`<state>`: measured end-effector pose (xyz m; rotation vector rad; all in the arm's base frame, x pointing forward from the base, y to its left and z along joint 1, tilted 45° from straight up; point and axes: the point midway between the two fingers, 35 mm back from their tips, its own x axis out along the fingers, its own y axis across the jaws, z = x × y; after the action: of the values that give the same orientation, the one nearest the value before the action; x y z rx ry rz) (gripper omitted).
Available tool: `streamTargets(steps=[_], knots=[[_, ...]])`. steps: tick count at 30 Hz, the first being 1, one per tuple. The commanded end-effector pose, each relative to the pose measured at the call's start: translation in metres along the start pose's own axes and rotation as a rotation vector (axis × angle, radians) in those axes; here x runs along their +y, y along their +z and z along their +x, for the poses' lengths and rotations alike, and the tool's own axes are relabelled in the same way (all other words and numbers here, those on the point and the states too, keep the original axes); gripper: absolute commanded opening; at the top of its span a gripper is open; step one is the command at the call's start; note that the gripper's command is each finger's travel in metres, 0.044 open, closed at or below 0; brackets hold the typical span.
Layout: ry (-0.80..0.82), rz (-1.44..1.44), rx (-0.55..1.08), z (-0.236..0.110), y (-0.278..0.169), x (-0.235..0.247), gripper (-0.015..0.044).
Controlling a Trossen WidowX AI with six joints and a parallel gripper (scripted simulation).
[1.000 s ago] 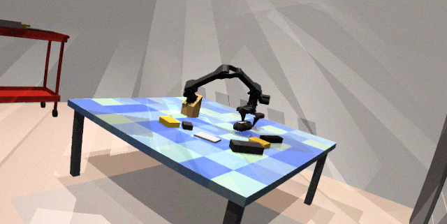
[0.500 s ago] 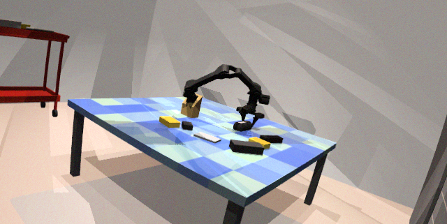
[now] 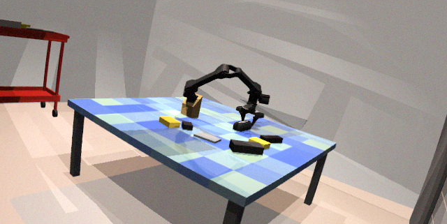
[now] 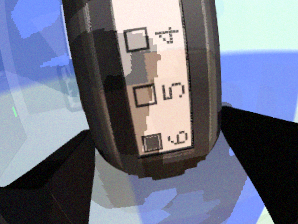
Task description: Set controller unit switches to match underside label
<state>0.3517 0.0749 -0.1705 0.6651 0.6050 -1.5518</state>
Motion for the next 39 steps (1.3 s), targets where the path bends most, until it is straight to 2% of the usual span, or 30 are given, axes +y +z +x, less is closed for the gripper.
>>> streamTargets(steps=[1, 39], knots=[[0.003, 0.005, 0.0, -0.005, 0.002, 0.001, 0.0336], [0.003, 0.005, 0.001, -0.031, 0.012, 0.001, 0.0336]])
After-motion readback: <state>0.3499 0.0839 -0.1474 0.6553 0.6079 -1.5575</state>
